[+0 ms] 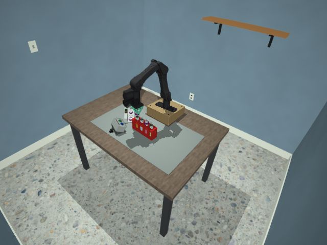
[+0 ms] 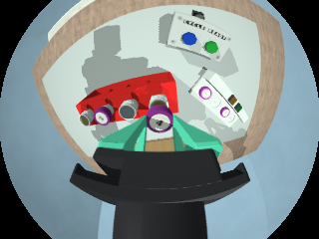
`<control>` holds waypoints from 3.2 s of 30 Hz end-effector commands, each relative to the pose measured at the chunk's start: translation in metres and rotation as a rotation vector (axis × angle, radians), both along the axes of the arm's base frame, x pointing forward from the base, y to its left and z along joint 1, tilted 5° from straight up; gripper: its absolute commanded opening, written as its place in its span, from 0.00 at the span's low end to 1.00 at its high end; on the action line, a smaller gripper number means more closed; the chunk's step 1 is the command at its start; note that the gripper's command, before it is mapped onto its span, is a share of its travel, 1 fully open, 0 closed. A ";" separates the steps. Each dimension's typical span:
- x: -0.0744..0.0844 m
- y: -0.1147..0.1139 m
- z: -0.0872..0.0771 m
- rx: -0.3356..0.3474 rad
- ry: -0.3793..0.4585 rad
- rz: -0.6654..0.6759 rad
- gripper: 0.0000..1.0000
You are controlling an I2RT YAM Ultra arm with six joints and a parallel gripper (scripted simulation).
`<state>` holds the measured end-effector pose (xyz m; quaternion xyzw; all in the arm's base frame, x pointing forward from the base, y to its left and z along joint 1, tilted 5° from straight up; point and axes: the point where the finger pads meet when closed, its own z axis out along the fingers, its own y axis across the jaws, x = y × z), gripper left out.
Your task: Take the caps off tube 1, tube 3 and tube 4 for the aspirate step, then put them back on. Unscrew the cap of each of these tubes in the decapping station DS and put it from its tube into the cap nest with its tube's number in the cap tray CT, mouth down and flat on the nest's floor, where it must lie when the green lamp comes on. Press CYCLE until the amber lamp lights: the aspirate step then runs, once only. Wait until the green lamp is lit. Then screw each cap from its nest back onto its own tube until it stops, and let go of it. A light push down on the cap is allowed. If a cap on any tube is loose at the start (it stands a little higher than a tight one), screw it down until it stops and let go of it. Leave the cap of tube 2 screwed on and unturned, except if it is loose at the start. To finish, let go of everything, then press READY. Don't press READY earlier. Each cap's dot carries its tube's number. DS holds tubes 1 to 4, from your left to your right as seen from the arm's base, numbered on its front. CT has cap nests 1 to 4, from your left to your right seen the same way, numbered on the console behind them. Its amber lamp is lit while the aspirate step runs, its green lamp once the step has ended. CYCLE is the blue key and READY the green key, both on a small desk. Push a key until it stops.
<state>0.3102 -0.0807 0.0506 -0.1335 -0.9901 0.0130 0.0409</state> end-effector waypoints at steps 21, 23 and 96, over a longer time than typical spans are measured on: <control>-0.096 -0.133 0.017 -0.055 -0.021 -0.582 0.00; -0.106 -0.146 0.018 -0.055 -0.021 -0.582 0.00; -0.169 -0.220 -0.104 -0.058 -0.019 -0.582 0.00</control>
